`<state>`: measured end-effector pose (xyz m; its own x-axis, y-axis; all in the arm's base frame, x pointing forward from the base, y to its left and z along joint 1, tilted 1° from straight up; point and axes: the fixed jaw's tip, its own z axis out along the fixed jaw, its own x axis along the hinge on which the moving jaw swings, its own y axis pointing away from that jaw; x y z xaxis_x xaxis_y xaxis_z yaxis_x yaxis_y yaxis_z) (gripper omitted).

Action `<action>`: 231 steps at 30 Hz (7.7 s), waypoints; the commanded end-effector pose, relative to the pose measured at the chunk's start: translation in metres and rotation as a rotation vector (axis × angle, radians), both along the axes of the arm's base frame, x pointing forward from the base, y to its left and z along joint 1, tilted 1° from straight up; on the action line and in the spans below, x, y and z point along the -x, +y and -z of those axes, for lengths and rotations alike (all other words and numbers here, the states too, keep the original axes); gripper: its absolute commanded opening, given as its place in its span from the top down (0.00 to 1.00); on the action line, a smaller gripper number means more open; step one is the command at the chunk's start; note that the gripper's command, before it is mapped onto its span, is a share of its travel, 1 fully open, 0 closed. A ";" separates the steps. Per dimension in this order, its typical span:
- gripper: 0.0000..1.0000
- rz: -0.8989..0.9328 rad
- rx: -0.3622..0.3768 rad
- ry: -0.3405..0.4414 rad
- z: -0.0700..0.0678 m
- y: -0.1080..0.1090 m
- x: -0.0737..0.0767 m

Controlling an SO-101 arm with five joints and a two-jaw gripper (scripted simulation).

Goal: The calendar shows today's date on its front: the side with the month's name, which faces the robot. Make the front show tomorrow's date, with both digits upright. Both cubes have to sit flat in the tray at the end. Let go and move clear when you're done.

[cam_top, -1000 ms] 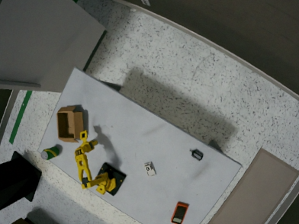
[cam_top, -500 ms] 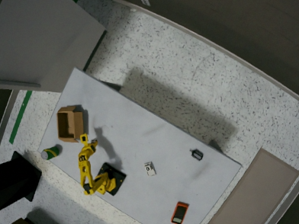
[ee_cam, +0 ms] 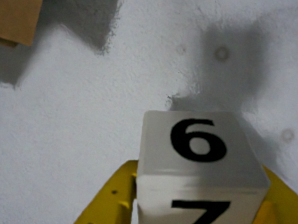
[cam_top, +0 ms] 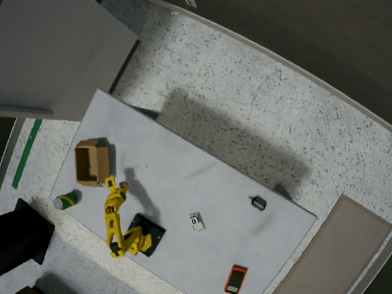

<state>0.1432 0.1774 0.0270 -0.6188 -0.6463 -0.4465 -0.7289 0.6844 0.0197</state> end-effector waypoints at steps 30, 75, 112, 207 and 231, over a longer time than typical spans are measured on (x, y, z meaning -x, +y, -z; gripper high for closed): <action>1.00 -0.001 -0.254 -0.228 -0.001 0.001 -0.003; 1.00 -0.003 -0.524 -0.479 -0.002 0.001 -0.005; 1.00 -0.002 -0.517 -0.496 -0.002 -0.001 -0.007; 0.82 -0.002 -0.517 -0.496 0.026 -0.001 -0.007; 0.67 -0.002 -0.517 -0.496 0.026 -0.001 -0.007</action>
<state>0.1489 0.1767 0.0025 -0.2673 -0.2748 -0.9236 -0.7390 0.6735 0.0135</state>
